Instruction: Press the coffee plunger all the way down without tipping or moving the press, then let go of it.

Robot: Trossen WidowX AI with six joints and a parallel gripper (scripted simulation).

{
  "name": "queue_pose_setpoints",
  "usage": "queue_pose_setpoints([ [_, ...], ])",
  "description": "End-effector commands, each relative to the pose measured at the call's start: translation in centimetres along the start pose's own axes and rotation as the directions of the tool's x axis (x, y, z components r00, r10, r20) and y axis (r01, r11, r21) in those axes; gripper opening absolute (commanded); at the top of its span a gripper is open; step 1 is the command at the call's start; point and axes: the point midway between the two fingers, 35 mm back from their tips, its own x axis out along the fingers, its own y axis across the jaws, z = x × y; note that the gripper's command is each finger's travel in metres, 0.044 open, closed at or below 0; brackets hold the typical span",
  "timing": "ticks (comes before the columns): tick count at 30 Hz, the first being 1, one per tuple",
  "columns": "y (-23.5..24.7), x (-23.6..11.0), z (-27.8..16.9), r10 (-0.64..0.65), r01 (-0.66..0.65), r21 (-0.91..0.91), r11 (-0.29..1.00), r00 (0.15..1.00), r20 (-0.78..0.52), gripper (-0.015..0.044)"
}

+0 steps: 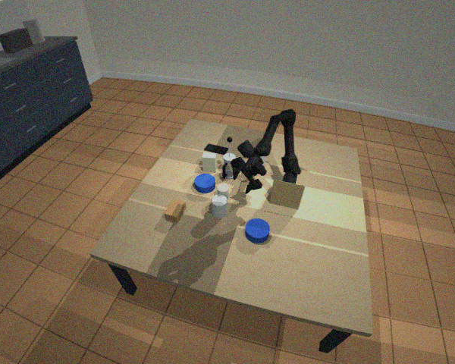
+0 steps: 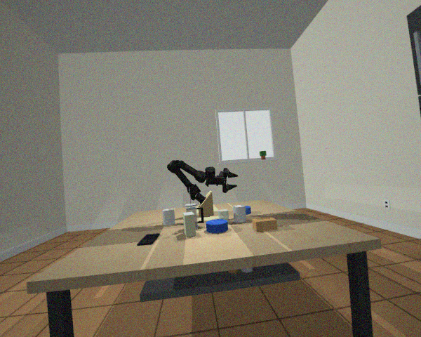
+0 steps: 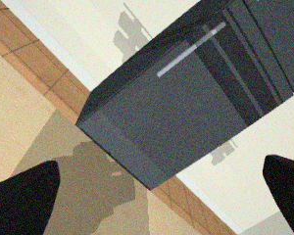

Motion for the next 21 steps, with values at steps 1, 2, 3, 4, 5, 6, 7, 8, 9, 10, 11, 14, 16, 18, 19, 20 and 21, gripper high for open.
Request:
queue_pose_setpoints([
  [1, -2.9, -1.6, -2.7, -0.021, 0.078, 0.215, 0.974, 0.967, -0.255, 0.0440],
  [2, -3.6, -2.1, -3.3, -0.027, 0.114, 0.262, 0.958, 0.948, -0.316, 0.0440],
  [3, -4.3, -2.8, -3.9, -0.034, 0.157, 0.305, 0.939, 0.926, -0.375, 0.0440],
  [4, -5.0, -3.5, -4.4, -0.041, 0.206, 0.343, 0.917, 0.901, -0.433, 0.0440],
  [5, -5.6, -4.3, -4.9, -0.047, 0.259, 0.376, 0.890, 0.872, -0.488, 0.0440],
  [6, -6.2, -5.1, -5.3, -0.054, 0.315, 0.403, 0.859, 0.839, -0.541, 0.0440],
  [7, -6.8, -6.1, -5.7, -0.061, 0.375, 0.424, 0.824, 0.803, -0.592, 0.0440],
  [8, -7.6, -7.1, -6.1, -0.073, 0.440, 0.434, 0.787, 0.764, -0.641, 0.0440],
  [9, -8.3, -8.2, -6.4, -0.086, 0.504, 0.437, 0.745, 0.722, -0.687, 0.0440],
  [10, -8.9, -9.3, -6.7, -0.095, 0.568, 0.435, 0.699, 0.677, -0.730, 0.0440],
  [11, -9.5, -10.5, -7.0, -0.104, 0.630, 0.427, 0.648, 0.629, -0.771, 0.0440],
  [14, -11.2, -14.4, -7.2, -0.129, 0.800, 0.367, 0.475, 0.476, -0.870, 0.0440],
  [16, -12.2, -17.3, -7.2, -0.140, 0.892, 0.296, 0.342, 0.360, -0.922, 0.0440],
  [18, -12.9, -19.9, -7.0, -0.147, 0.951, 0.220, 0.219, 0.255, -0.956, 0.0440],
  [19, -13.2, -21.2, -6.8, -0.148, 0.971, 0.180, 0.157, 0.203, -0.968, 0.0440],
  [20, -13.4, -22.5, -6.6, -0.149, 0.986, 0.137, 0.094, 0.150, -0.977, 0.0440],
  [21, -13.6, -23.9, -6.3, -0.149, 0.995, 0.093, 0.030, 0.096, -0.984, 0.0440],
])
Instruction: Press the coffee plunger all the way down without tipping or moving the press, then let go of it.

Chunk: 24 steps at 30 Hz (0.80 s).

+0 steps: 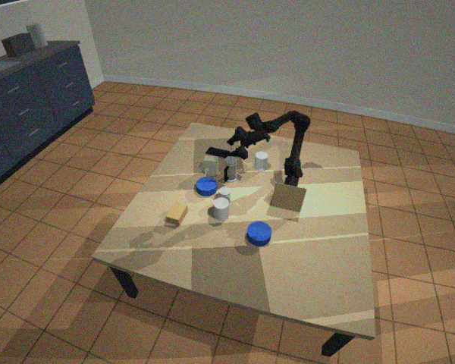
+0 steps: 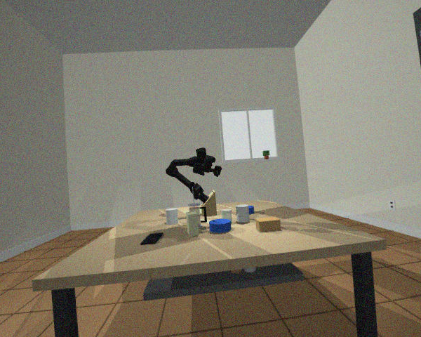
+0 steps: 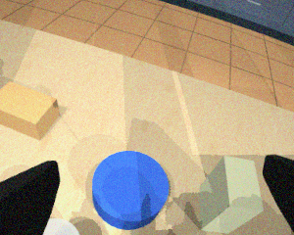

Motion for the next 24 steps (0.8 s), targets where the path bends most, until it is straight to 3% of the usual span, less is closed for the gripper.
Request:
queue_pose_setpoints([
  [1, -7.1, -3.5, -0.1, -0.287, 0.297, 0.305, 0.905, 0.955, -0.080, 0.0440],
  [4, -9.2, -4.8, -0.3, -0.368, 0.379, 0.386, 0.841, 0.924, -0.107, 0.0440],
  [15, -8.2, -1.8, -5.3, -0.371, 0.383, 0.389, 0.838, 0.922, -0.108, 0.0440],
  [24, -8.5, -1.3, -5.4, -0.372, 0.384, 0.390, 0.837, 0.922, -0.110, 0.0440],
])
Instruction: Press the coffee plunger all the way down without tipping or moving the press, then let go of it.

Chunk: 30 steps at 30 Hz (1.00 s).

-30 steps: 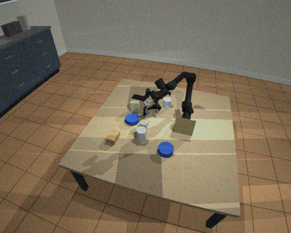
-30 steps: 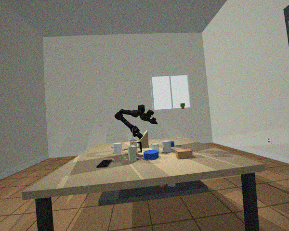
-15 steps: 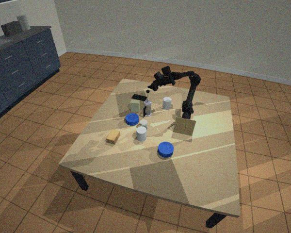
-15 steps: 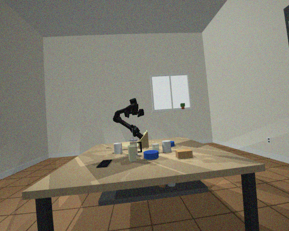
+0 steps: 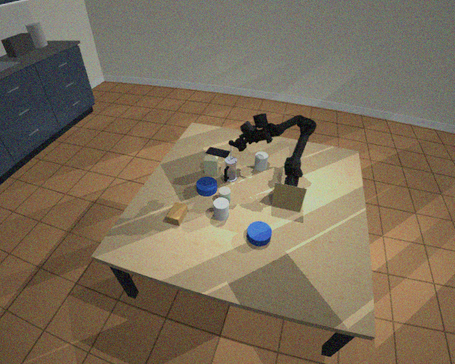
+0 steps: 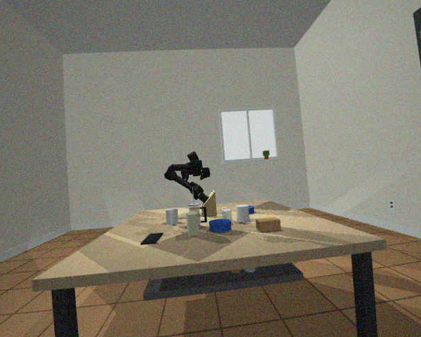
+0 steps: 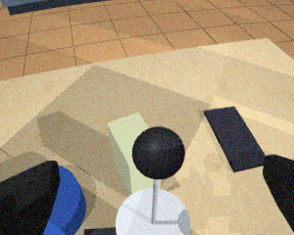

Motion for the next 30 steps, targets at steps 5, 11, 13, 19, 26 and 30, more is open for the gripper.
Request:
queue_pose_setpoints([
  [5, 0.1, 1.2, -0.4, 0.002, -0.002, -0.007, 1.000, 1.000, -0.006, 0.0440],
  [11, 0.1, 2.2, -0.4, 0.001, -0.002, -0.006, 1.000, 1.000, -0.006, 0.0440],
  [13, 0.0, 2.5, -0.4, 0.001, -0.001, -0.006, 1.000, 1.000, -0.005, 0.0440],
  [19, -0.1, 3.5, -0.4, -0.001, 0.001, -0.006, 1.000, 1.000, -0.003, 0.0440],
  [26, -0.1, 3.9, -0.4, -0.003, 0.003, -0.006, 1.000, 1.000, -0.001, 0.0361],
  [30, -0.1, 3.9, -0.4, -0.003, 0.003, -0.006, 1.000, 1.000, -0.001, 0.0256],
])
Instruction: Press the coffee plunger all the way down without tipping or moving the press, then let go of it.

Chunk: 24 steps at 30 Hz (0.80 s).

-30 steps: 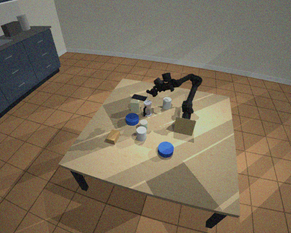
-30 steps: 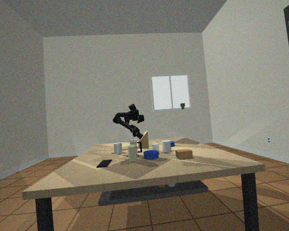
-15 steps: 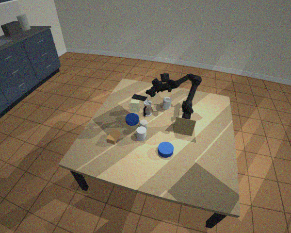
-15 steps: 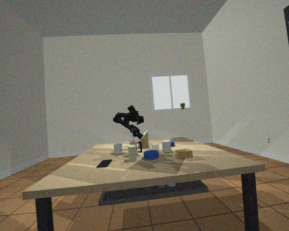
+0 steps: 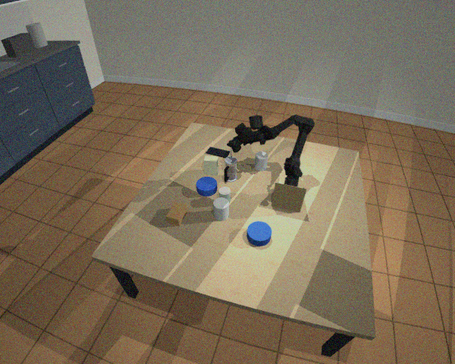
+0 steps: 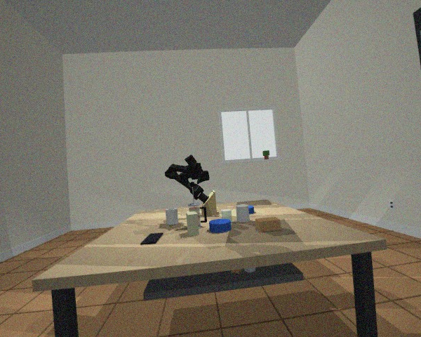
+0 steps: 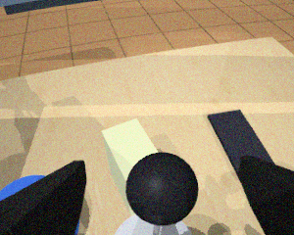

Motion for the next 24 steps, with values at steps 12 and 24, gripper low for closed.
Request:
queue_pose_setpoints([
  [12, 0.12, 0.11, -0.22, 0.003, -0.003, -0.009, 1.000, 1.000, -0.003, 0.0119],
  [24, 0.32, 0.88, -1.15, 0.004, -0.005, -0.008, 1.000, 1.000, -0.005, 0.0119],
])
